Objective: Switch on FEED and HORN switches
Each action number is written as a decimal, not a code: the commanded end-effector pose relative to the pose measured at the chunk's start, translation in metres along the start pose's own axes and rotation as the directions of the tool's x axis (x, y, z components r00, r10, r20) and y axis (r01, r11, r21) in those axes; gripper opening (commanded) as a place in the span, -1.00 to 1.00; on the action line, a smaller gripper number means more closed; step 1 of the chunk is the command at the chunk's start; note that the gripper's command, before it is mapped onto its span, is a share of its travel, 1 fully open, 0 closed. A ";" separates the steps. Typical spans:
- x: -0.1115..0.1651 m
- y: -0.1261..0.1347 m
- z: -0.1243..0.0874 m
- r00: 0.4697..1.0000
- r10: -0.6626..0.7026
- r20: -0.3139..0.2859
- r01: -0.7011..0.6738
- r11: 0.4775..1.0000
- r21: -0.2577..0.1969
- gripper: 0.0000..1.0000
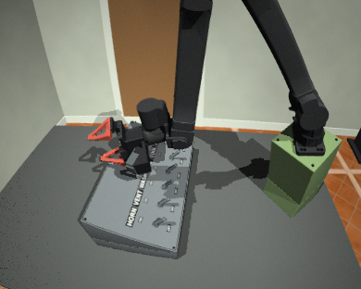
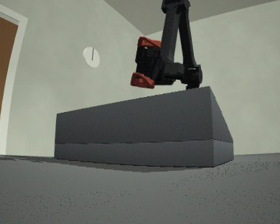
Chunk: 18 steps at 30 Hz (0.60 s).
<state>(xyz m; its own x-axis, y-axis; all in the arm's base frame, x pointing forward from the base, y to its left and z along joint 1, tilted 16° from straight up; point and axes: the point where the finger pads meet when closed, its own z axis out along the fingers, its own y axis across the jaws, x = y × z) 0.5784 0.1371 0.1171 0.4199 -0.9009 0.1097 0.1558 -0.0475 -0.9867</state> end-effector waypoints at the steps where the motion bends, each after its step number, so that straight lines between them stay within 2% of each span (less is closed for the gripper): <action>1: 0.001 -0.004 0.001 1.000 -0.003 -0.002 0.003 1.000 0.008 1.00; 17: 0.001 -0.004 0.001 1.000 -0.003 -0.002 0.003 1.000 0.008 1.00; 18: 0.003 -0.012 0.004 1.000 -0.002 -0.004 0.002 1.000 0.030 1.00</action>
<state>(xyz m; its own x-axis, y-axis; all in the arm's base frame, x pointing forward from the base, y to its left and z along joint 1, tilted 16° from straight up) 0.5784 0.1371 0.1171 0.4199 -0.9009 0.1097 0.1558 -0.0475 -0.9867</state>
